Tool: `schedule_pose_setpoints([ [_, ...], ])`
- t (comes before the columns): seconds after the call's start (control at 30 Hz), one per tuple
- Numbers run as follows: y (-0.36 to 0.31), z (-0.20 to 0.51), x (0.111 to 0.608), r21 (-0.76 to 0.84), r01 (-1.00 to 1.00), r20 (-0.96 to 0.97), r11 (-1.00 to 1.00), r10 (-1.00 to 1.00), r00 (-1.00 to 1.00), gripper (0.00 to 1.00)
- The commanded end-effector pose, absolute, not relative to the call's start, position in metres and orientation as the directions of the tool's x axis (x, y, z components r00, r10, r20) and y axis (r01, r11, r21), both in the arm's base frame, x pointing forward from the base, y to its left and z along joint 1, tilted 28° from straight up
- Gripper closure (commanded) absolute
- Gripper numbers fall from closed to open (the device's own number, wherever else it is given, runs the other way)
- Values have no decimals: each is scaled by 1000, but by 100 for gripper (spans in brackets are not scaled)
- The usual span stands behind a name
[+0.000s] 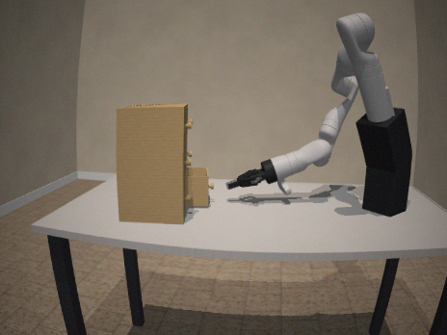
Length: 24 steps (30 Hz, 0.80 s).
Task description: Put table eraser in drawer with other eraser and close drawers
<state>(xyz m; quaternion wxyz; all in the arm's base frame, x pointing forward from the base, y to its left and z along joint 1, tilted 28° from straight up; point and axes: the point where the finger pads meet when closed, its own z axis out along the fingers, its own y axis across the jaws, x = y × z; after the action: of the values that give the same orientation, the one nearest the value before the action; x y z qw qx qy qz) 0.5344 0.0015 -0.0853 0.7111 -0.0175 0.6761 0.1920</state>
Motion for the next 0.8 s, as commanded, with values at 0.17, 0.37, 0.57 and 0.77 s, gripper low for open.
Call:
schedule_pose_setpoints([
  [0.17, 1, -85, 535, 235, -296, -968, 926, 250, 13, 100],
  [0.37, 1, -85, 535, 235, -296, -968, 926, 250, 13, 100],
  [0.57, 2, -84, 536, 235, -296, -968, 926, 250, 13, 100],
  [0.77, 2, -83, 538, 235, -296, -968, 926, 250, 13, 100],
])
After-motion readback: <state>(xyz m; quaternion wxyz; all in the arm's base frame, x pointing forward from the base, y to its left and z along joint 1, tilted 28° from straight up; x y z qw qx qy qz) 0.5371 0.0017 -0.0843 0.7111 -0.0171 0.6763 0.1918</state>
